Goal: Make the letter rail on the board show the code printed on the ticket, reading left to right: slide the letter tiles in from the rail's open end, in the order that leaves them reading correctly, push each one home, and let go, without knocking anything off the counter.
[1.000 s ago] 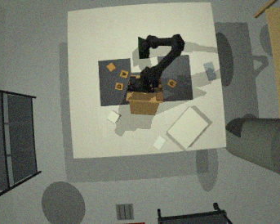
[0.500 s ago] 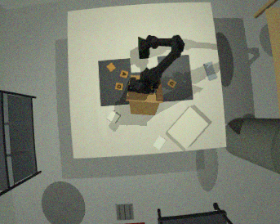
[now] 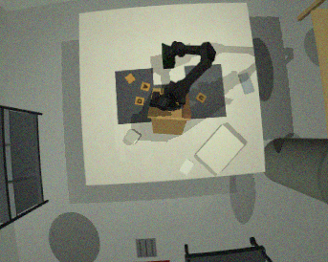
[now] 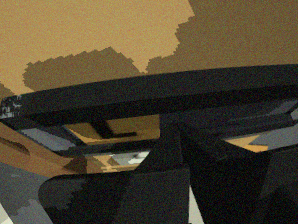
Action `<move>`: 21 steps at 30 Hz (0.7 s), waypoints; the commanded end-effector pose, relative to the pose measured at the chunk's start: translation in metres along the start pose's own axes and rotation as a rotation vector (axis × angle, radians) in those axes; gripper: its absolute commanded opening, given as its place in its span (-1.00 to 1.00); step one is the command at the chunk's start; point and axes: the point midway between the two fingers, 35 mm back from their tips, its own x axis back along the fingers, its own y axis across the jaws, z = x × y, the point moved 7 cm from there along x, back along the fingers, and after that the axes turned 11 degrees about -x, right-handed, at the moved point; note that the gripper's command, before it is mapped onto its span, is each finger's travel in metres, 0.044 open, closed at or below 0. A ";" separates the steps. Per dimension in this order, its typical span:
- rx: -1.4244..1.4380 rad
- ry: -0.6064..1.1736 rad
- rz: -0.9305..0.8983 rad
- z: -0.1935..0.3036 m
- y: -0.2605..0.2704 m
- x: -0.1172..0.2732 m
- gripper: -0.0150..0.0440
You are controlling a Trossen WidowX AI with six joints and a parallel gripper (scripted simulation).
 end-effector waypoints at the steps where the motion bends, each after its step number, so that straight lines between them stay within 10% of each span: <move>1: 0.002 -0.005 -0.005 -0.003 0.001 -0.001 -0.49; 21: 0.002 -0.005 -0.005 -0.002 0.003 -0.003 -0.49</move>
